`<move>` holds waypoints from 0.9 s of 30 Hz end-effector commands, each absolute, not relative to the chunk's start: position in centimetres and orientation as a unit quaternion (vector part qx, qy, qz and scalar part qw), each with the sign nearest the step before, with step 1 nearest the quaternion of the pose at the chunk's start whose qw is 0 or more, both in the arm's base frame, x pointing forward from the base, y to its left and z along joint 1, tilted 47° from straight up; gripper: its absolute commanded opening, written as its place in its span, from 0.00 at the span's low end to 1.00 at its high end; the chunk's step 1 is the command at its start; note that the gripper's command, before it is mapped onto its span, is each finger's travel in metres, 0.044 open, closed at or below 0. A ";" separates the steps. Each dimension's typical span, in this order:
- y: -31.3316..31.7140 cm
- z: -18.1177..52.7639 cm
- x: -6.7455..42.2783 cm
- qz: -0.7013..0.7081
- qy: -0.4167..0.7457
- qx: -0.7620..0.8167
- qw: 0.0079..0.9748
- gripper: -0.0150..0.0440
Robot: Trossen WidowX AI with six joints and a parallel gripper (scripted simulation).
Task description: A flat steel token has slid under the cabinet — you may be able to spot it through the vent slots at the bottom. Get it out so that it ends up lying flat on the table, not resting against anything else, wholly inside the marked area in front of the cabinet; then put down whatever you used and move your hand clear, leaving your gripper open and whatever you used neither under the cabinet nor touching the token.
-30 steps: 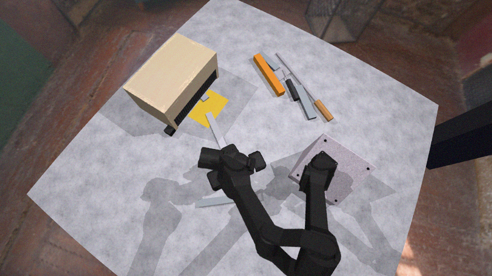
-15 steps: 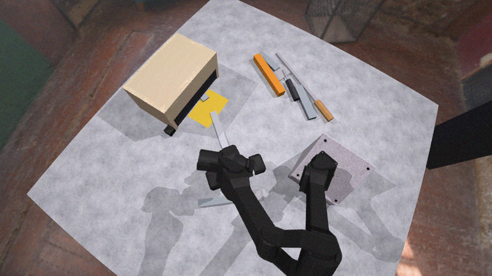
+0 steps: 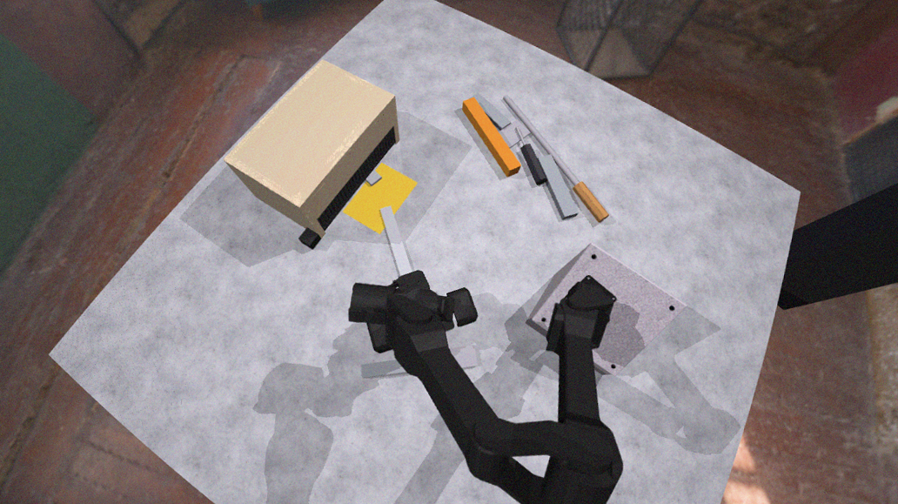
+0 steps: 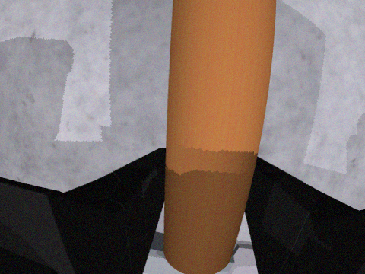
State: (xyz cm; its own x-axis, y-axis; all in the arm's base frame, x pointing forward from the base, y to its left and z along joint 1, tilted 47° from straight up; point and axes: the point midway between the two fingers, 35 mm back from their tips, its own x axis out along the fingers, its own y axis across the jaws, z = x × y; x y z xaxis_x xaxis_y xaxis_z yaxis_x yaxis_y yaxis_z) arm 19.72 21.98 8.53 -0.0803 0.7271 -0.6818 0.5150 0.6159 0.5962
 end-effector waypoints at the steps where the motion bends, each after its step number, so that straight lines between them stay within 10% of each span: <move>1: 22.5 9.3 20.0 0.104 0.726 0.429 0.528 0.25; 27: 24.5 11.5 20.7 0.104 0.726 0.430 0.527 0.25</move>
